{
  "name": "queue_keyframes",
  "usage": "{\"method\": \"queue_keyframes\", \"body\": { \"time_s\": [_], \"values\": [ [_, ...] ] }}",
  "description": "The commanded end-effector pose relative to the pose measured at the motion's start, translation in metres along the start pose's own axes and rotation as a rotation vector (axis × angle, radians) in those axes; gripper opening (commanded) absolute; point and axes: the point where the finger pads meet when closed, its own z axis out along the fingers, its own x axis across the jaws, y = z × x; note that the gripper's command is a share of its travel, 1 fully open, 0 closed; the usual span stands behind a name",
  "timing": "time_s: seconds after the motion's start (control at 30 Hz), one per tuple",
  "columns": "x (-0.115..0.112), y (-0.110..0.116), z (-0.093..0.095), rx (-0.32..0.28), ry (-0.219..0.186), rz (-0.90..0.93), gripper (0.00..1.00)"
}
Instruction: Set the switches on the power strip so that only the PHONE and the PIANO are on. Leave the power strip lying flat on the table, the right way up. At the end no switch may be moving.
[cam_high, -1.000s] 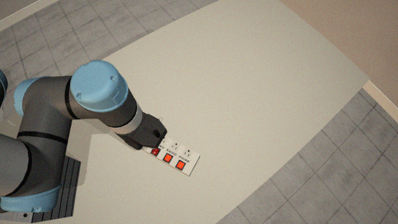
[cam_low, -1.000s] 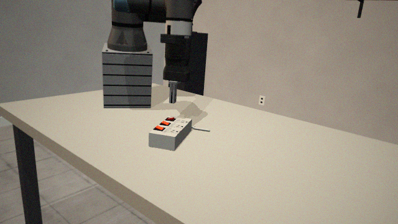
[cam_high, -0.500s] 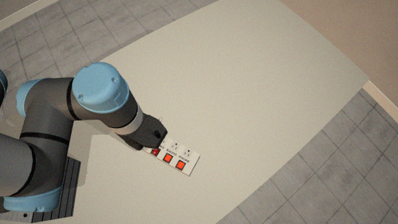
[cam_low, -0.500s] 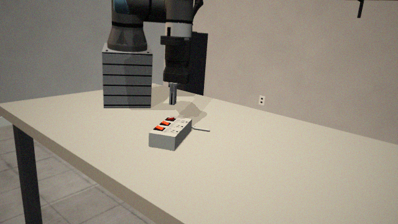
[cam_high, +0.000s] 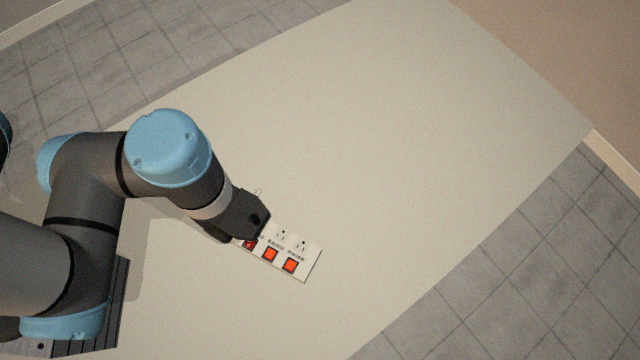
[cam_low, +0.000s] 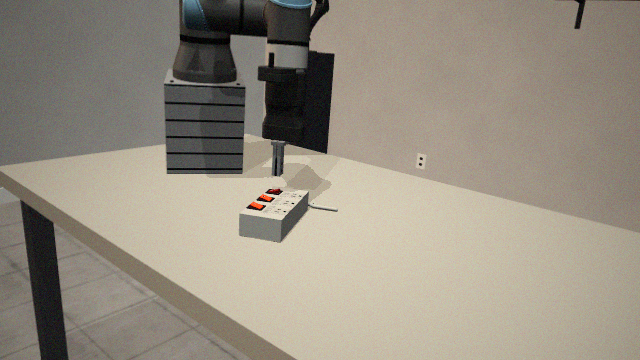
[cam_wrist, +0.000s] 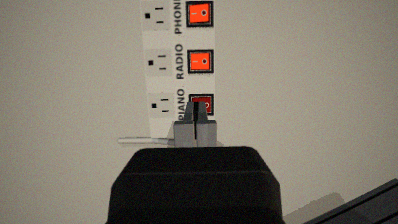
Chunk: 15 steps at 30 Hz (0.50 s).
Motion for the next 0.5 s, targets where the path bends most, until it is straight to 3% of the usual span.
{"method": "queue_keyframes", "body": {
  "time_s": [0.0, 0.47],
  "values": [
    [0.000, 0.000, 0.008, 0.002, -0.001, 0.000, 0.00],
    [-0.001, 0.000, 0.021, 0.002, -0.001, 0.000, 0.00]
  ]
}}
